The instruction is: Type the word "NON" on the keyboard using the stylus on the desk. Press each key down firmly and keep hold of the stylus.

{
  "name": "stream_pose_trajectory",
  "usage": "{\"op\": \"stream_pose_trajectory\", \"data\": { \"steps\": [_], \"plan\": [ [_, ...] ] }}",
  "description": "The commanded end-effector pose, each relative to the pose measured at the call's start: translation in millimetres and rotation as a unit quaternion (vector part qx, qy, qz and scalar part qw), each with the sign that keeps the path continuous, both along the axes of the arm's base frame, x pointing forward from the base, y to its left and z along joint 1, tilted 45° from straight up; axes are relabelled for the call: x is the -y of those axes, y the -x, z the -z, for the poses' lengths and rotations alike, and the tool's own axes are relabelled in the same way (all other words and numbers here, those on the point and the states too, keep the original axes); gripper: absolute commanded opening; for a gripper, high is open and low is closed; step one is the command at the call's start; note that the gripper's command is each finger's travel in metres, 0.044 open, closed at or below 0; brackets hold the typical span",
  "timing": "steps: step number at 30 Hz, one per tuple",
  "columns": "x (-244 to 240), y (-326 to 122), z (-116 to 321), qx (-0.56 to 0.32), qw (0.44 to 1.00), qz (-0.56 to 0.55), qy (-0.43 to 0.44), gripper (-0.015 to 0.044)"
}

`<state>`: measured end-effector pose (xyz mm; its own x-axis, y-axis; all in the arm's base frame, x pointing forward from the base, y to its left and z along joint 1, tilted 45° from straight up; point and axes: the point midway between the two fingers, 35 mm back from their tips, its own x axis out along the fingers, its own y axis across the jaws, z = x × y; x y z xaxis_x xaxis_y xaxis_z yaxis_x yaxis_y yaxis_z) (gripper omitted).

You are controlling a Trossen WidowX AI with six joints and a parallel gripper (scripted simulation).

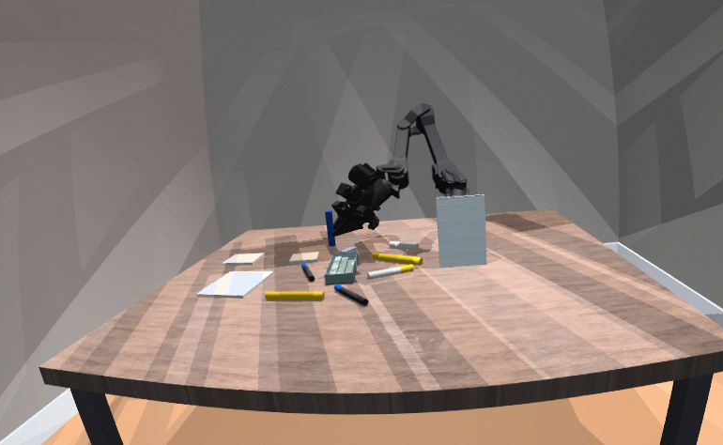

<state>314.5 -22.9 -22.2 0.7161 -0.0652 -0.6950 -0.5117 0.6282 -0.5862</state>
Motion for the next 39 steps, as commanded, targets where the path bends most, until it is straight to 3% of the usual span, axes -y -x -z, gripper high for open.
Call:
{"op": "stream_pose_trajectory", "data": {
  "steps": [1, 23, 39],
  "plan": [
    [3.0, 2.2, -4.5, 0.001, 1.000, -0.002, 0.000, 0.0000],
    [35.5, 38.4, -43.3, 0.002, 1.000, 0.002, 0.002, 0.0000],
    [50.4, 42.8, -30.3, 0.003, 1.000, 0.003, 0.003, 0.0000]
  ]
}}
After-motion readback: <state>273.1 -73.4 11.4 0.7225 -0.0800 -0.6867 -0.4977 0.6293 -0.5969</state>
